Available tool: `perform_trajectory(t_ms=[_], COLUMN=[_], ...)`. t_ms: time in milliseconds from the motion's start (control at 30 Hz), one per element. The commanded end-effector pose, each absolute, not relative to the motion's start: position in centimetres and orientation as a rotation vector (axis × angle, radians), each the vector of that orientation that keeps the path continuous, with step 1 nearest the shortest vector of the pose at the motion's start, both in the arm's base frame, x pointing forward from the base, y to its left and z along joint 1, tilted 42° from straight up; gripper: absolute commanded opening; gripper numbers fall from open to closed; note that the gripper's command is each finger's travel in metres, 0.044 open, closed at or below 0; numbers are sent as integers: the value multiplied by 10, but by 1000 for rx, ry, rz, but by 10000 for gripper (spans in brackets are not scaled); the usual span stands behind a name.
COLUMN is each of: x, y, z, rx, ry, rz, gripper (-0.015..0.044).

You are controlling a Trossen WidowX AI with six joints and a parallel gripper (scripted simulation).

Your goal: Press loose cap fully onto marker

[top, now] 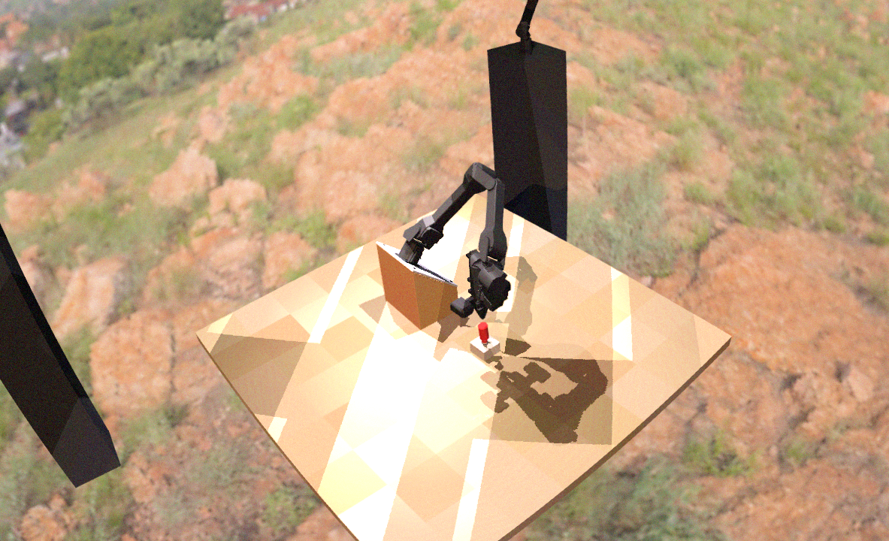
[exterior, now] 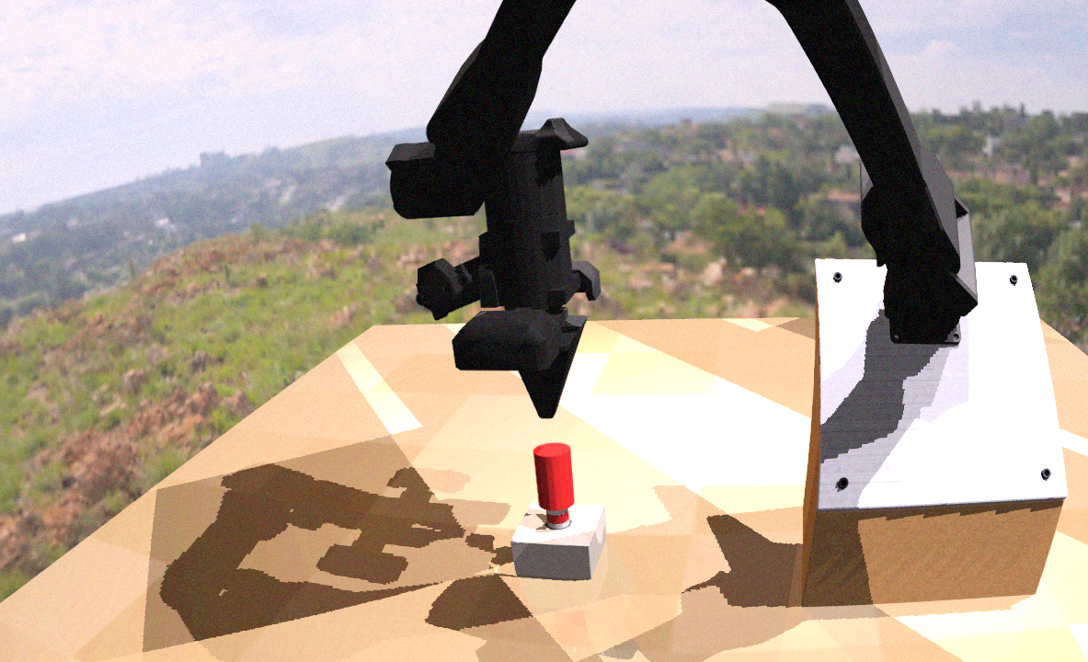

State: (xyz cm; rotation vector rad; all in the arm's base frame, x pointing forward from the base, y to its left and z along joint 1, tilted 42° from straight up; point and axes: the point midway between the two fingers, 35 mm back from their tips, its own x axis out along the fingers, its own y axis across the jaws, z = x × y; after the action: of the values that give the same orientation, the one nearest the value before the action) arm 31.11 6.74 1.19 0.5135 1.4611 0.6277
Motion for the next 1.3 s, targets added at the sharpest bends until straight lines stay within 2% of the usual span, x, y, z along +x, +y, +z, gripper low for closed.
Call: perform_trajectory(t_ms=[0,900,1133,1267], x=[311,312,313,312], y=[70,89,30,28], z=[8,-11,52,55], rx=[515,512,510,510], ry=[1463,1457,1459,1459], rz=[626,626,621,621], gripper=[0,0,0,0])
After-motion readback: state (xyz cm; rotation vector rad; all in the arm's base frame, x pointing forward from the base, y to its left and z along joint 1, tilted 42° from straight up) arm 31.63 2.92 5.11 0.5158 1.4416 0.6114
